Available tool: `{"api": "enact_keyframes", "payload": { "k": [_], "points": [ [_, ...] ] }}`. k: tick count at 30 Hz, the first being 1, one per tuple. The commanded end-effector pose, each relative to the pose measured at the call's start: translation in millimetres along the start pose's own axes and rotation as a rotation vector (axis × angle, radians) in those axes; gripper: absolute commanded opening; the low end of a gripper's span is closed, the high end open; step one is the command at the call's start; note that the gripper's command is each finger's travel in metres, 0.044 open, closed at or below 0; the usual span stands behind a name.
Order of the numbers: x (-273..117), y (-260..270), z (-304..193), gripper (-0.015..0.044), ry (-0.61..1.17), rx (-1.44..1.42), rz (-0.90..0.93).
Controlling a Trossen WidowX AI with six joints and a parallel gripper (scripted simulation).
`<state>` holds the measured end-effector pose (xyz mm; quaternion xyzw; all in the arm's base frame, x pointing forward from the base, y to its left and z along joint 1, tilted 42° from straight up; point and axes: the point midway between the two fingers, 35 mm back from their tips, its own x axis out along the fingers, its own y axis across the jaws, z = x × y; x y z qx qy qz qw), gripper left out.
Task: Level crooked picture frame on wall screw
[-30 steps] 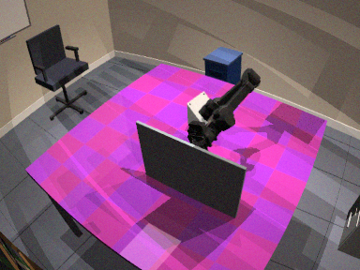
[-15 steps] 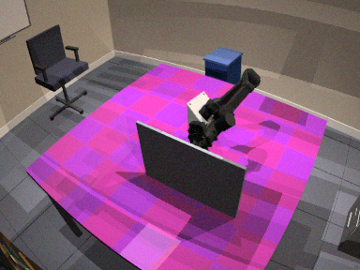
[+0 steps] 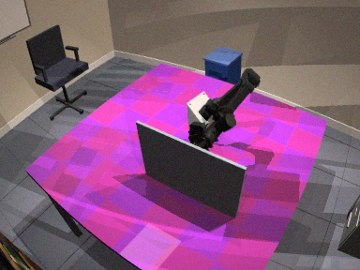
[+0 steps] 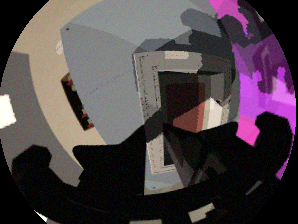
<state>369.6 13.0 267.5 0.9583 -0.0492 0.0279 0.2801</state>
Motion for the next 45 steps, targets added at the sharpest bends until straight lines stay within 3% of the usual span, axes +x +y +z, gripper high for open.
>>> {"api": "enact_keyframes", "payload": {
  "k": [1, 45],
  "points": [
    [0.1, 0.6, 0.6, 0.0000, -0.003, 0.003, 0.010],
    [0.0, -1.4, -0.1, 0.0000, -0.002, -0.146, 0.003]
  ]
}}
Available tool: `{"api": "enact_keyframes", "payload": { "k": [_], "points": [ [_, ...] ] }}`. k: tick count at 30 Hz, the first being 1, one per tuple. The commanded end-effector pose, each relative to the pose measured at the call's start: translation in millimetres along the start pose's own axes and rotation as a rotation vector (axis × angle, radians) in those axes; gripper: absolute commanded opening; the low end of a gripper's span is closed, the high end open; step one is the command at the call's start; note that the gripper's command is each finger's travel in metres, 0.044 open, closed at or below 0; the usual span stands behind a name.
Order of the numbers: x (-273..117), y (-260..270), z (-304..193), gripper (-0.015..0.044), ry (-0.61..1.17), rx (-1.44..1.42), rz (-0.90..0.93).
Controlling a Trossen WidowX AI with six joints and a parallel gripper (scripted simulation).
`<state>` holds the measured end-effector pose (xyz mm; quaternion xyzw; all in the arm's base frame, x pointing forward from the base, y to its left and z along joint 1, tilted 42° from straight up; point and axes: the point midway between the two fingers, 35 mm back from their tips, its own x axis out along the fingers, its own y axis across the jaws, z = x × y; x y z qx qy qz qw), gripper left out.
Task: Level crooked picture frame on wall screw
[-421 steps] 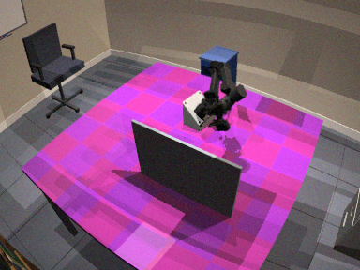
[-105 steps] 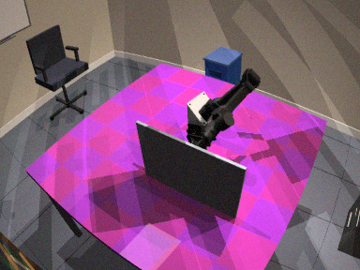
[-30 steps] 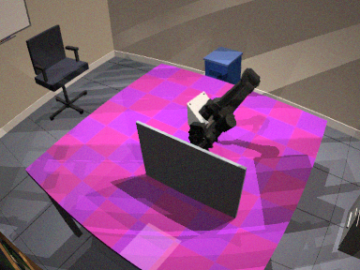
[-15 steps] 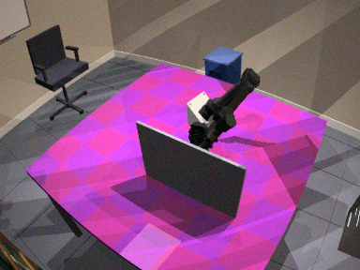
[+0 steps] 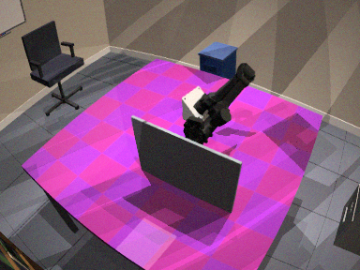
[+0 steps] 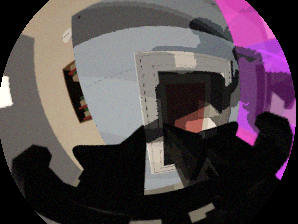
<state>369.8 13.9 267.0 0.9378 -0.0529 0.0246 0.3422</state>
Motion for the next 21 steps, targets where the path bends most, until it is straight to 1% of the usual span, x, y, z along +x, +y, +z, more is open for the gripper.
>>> {"api": "enact_keyframes", "payload": {
  "k": [1, 21],
  "points": [
    [0.0, -0.3, -0.1, 0.0000, 0.000, -0.015, -0.001],
    [-0.1, -0.5, -0.4, 0.0000, -0.001, -0.130, -0.001]
  ]
}}
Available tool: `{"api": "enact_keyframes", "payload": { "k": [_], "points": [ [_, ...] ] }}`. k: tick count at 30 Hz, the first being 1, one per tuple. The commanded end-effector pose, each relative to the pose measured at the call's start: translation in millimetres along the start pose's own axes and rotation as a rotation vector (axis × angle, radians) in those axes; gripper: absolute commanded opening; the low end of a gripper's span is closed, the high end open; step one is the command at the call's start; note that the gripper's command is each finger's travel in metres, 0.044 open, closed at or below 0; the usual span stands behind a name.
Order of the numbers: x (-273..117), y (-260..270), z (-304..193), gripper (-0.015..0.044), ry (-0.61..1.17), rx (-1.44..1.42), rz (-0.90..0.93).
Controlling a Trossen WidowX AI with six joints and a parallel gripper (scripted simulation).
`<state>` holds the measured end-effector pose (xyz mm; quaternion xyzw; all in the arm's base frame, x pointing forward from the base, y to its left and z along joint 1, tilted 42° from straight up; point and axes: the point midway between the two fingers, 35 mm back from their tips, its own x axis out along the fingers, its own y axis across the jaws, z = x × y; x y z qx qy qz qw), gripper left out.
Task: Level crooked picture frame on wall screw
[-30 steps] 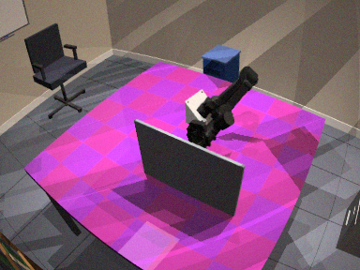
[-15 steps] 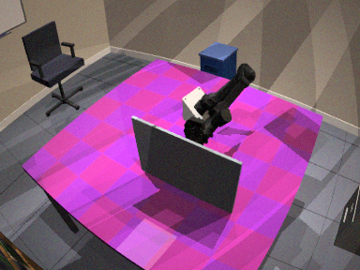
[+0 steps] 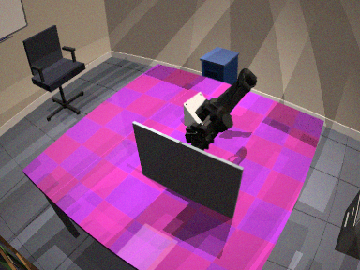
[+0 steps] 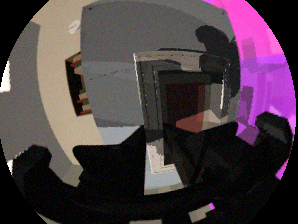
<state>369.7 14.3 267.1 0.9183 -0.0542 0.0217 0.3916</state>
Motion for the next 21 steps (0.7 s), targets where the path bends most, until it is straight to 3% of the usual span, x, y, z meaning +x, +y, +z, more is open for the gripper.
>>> {"api": "enact_keyframes", "payload": {
  "k": [1, 5, 15, 21],
  "points": [
    [0.0, -0.3, -0.2, 0.0000, -0.001, -0.035, -0.001],
    [0.0, -0.3, -0.2, 0.0000, -0.001, -0.039, -0.001],
    [0.0, -0.1, -0.1, 0.0260, 0.000, -0.027, 0.000],
    [-12.8, 0.7, -3.4, 0.0260, -0.001, 0.005, 0.000]
  ]
}}
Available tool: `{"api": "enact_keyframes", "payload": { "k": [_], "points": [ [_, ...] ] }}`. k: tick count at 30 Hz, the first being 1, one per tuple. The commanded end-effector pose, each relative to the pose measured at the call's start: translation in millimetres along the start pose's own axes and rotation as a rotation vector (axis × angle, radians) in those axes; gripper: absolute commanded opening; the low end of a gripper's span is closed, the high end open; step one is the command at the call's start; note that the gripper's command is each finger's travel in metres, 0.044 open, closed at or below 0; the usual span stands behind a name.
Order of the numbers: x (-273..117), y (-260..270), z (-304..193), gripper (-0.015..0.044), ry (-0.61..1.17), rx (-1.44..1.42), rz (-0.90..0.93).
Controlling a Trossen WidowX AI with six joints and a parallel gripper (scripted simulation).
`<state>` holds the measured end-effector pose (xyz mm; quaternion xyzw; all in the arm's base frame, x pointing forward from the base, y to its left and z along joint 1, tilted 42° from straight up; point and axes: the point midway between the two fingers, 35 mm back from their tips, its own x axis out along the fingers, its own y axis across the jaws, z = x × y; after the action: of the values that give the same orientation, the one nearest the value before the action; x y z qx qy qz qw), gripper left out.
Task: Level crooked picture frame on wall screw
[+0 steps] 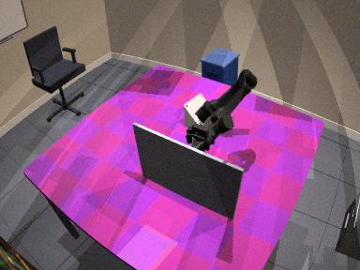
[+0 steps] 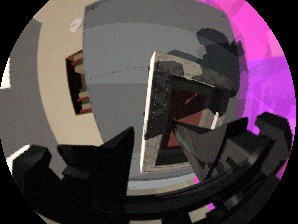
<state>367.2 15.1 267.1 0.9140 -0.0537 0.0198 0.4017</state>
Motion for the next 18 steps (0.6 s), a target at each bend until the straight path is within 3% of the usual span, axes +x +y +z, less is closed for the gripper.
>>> {"api": "enact_keyframes", "payload": {
  "k": [1, 10, 18],
  "points": [
    [-19.3, 1.4, -4.5, 0.0260, 0.001, 0.050, 0.003],
    [-92.6, -2.7, -0.6, 0.0260, -0.004, 0.250, 0.005],
    [-107.0, 7.0, -2.6, 0.0260, -0.005, 0.273, 0.012]
  ]
}}
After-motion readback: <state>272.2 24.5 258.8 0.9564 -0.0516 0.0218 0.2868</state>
